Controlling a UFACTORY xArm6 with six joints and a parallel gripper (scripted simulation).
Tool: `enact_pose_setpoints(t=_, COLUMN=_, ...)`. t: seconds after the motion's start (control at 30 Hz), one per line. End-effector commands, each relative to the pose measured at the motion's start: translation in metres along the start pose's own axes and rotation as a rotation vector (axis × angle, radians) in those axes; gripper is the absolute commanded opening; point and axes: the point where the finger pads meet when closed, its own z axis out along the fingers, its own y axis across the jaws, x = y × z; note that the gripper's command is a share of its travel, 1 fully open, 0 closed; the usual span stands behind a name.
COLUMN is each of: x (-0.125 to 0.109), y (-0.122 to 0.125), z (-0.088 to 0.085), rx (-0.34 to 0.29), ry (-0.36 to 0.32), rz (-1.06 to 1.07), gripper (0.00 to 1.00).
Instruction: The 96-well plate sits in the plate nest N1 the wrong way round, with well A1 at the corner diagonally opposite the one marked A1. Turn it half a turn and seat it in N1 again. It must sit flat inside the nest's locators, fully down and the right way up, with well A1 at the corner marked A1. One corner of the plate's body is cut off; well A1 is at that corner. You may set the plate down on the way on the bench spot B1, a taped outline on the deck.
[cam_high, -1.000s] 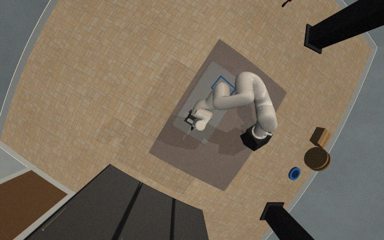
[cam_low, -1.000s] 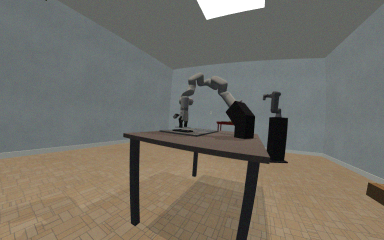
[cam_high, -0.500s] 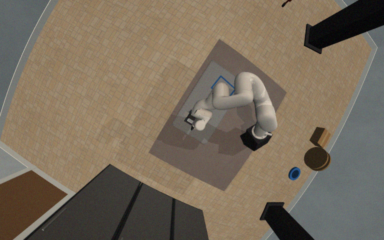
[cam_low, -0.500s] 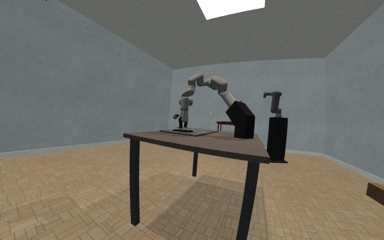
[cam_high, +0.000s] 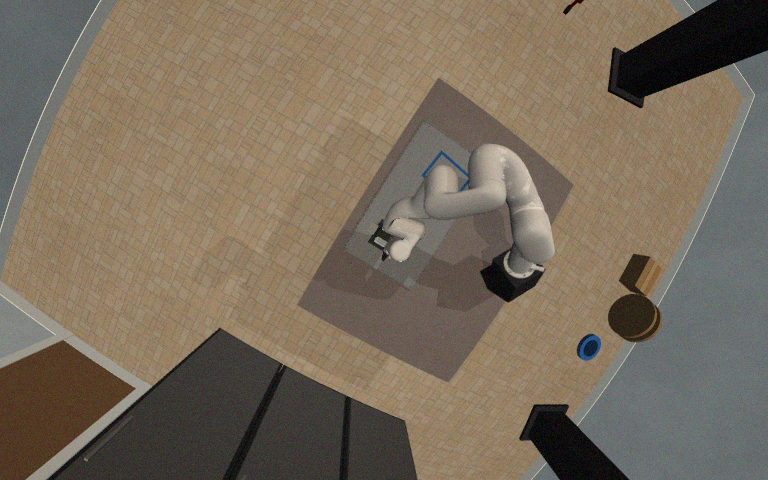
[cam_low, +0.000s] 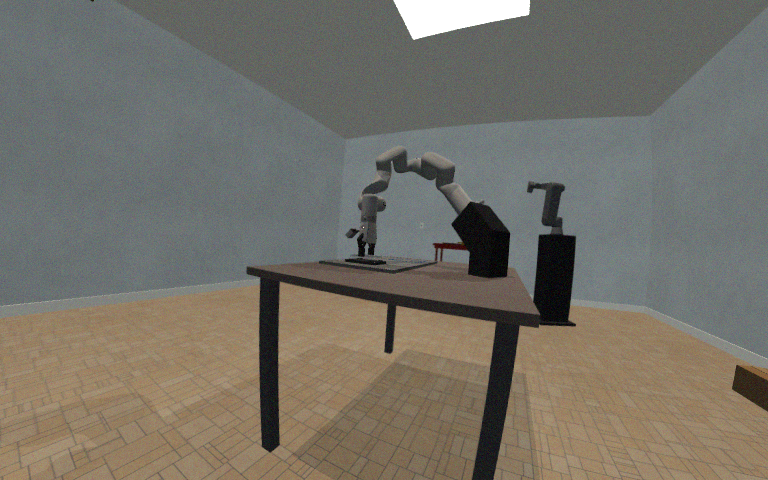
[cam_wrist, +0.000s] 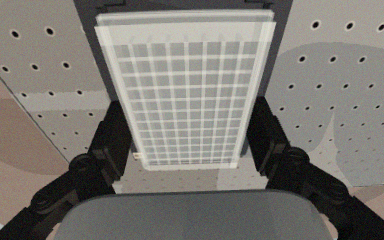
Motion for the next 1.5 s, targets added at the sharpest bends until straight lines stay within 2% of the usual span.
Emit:
enact_pose_setpoints(t=0.0, x=0.0010, y=-0.0006, z=0.0000, rx=0.002, ry=0.002, rz=0.000, gripper=0.00)
enact_pose_setpoints(t=1.47, x=0.0010, y=-0.0006, z=0.0064, rx=0.002, ry=0.002, rz=0.000, gripper=0.00)
